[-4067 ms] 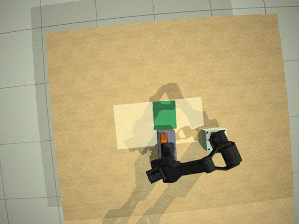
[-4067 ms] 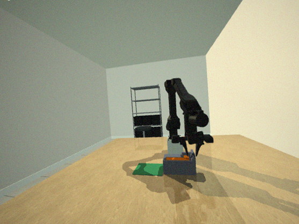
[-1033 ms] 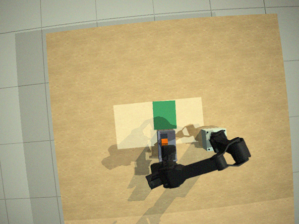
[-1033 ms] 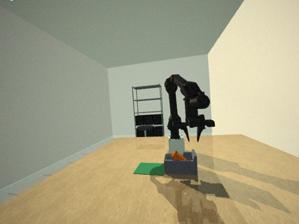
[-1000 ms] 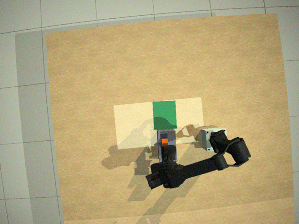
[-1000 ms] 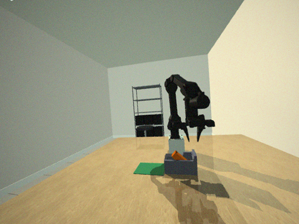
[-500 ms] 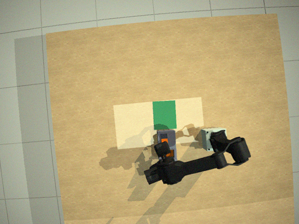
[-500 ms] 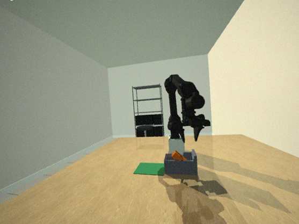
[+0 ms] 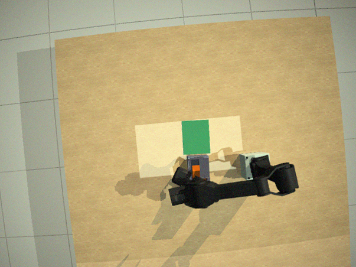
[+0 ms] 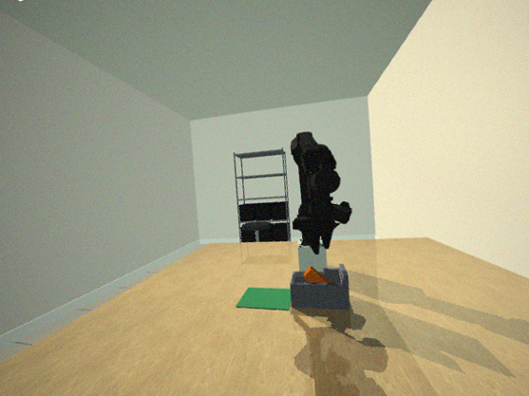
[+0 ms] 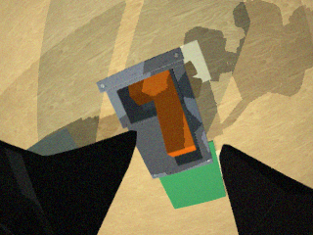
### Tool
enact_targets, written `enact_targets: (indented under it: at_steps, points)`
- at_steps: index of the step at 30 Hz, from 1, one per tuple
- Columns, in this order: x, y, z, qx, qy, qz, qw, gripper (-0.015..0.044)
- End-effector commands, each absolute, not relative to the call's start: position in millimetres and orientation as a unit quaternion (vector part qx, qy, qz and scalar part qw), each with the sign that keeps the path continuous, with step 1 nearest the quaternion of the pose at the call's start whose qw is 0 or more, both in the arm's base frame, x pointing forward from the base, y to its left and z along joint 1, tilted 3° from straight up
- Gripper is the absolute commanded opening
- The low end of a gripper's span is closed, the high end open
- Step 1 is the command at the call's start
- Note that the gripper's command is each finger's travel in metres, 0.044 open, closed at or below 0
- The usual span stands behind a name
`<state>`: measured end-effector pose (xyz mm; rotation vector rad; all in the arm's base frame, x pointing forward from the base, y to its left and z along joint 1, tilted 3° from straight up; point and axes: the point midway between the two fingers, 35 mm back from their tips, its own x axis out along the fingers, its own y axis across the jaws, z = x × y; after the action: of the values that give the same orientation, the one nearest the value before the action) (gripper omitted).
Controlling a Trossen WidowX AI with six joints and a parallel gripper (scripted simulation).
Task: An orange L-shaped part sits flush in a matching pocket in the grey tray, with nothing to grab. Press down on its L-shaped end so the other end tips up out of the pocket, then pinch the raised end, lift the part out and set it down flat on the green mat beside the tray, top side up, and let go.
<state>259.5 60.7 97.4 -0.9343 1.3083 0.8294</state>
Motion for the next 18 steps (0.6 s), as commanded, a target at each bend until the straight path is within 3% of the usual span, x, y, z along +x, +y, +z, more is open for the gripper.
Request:
enact_targets:
  at_steps: [1, 18]
  points:
    - [257.9, 37.6, 96.8, -0.541, 0.466, 0.494, 0.497, 0.0280]
    - [260.3, 37.1, 66.0, -0.541, 0.466, 0.494, 0.497, 0.0280]
